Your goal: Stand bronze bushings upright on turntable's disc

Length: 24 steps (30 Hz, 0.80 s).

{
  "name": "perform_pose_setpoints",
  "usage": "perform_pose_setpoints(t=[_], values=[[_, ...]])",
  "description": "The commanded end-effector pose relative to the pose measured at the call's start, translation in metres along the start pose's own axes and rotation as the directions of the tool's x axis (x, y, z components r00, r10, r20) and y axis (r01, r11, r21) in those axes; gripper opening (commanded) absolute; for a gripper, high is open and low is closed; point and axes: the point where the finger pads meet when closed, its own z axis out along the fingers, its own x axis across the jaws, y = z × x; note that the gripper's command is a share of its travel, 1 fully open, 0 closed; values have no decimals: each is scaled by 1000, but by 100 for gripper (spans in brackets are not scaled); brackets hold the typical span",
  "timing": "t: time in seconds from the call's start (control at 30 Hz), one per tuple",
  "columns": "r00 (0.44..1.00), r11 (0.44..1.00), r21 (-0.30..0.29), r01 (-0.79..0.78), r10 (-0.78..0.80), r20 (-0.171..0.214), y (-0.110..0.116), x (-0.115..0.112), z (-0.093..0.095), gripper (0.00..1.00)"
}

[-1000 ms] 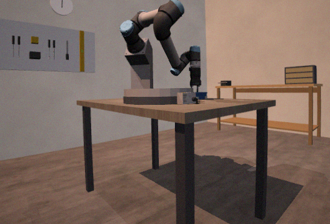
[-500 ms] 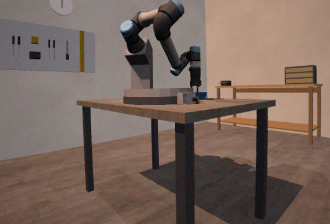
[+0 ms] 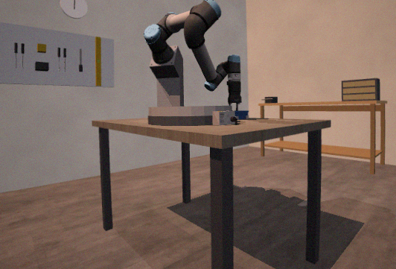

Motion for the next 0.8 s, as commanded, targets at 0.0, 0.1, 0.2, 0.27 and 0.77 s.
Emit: perform_pose_setpoints(t=[0.0, 0.1, 0.2, 0.27, 0.77], values=[[1000, 1000, -2, -2, 2, -2, 1, 1, 0, 76], [1000, 1000, -2, -2, 2, -2, 1, 1, 0, 76], [1000, 1000, -2, -3, 3, -1, 1, 1, 2, 76], [1000, 1000, -2, -3, 3, -1, 1, 1, 5, 76], [1000, 1000, -2, -3, 3, -1, 1, 0, 24, 76]])
